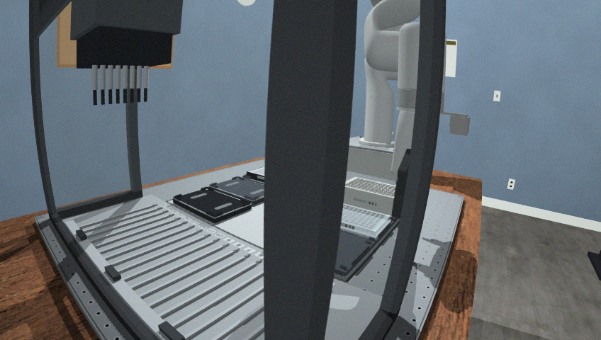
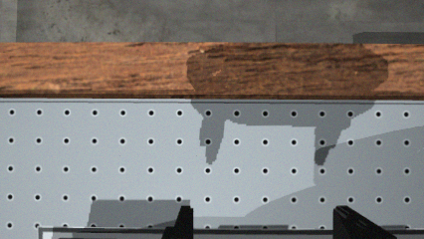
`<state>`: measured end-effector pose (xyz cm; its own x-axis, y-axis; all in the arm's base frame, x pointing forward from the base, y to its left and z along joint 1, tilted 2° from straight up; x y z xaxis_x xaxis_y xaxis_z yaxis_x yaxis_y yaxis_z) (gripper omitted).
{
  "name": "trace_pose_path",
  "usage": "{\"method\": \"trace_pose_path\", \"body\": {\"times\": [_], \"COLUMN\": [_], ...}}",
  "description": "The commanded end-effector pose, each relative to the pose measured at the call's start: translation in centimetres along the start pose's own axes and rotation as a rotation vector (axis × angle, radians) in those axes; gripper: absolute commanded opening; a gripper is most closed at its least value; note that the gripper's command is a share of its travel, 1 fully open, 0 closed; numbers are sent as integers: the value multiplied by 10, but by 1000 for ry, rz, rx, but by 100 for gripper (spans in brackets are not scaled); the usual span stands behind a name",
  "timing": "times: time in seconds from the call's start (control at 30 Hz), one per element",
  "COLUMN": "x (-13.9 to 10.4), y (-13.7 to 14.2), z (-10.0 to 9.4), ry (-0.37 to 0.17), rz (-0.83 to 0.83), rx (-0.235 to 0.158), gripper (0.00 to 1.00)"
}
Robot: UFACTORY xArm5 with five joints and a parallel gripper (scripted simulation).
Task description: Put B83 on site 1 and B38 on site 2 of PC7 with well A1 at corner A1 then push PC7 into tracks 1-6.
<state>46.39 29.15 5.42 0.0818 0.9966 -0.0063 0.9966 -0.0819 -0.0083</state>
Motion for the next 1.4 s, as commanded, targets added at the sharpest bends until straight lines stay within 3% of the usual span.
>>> {"method": "trace_pose_path", "body": {"times": [0.0,0.63,1.37], "x": [2,1,1], "y": [0,0,1], "z": [5,33,41], "ry": [-18,-18,-18], "rz": [0,0,0], "rx": [-18,-18,-18], "gripper": [100,100,100]}}
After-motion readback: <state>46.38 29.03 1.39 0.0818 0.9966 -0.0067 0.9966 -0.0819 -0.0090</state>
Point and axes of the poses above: the point where the finger pads meet when closed, its own z axis out along the fingers, its own y axis across the jaws, x = y × z, the point moved 7 cm from there along -z, back along the fingers, and after that the axes turned 11 degrees about z, right-handed, at the moved point
